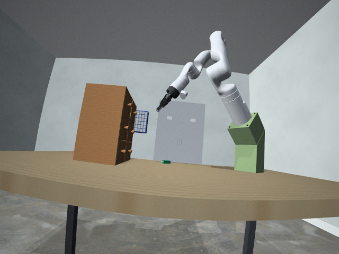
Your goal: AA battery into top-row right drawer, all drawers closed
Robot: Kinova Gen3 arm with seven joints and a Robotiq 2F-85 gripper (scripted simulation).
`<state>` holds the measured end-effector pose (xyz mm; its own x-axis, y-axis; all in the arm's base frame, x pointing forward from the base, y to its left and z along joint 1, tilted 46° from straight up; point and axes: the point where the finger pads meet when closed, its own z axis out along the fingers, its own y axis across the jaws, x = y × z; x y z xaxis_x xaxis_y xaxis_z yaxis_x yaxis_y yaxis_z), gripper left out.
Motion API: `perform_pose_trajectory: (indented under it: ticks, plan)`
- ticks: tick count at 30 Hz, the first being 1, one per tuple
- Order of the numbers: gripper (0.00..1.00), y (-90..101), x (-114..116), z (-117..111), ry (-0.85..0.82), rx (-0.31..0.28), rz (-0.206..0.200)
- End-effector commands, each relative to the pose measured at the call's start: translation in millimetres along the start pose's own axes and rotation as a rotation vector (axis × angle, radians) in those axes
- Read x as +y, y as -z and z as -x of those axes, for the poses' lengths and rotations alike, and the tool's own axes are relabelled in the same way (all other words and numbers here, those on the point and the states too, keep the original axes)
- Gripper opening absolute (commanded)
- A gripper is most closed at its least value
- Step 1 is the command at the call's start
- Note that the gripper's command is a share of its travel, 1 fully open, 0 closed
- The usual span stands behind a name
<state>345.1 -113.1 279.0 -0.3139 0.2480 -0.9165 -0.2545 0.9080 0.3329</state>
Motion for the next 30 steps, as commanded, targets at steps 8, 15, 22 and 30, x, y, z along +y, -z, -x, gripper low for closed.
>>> perform_pose_trajectory:
  ticks: [8, 15, 22, 30]
  plan:
    - [0.00, 9.4, -3, -1, -0.011, 0.042, -0.009]
    - [0.00, 16.5, -3, -2, -0.012, 0.075, -0.009]
    - [0.00, 26.4, -3, -2, -0.012, 0.121, -0.009]
    - [0.00, 36.3, -3, -3, -0.012, 0.167, -0.008]
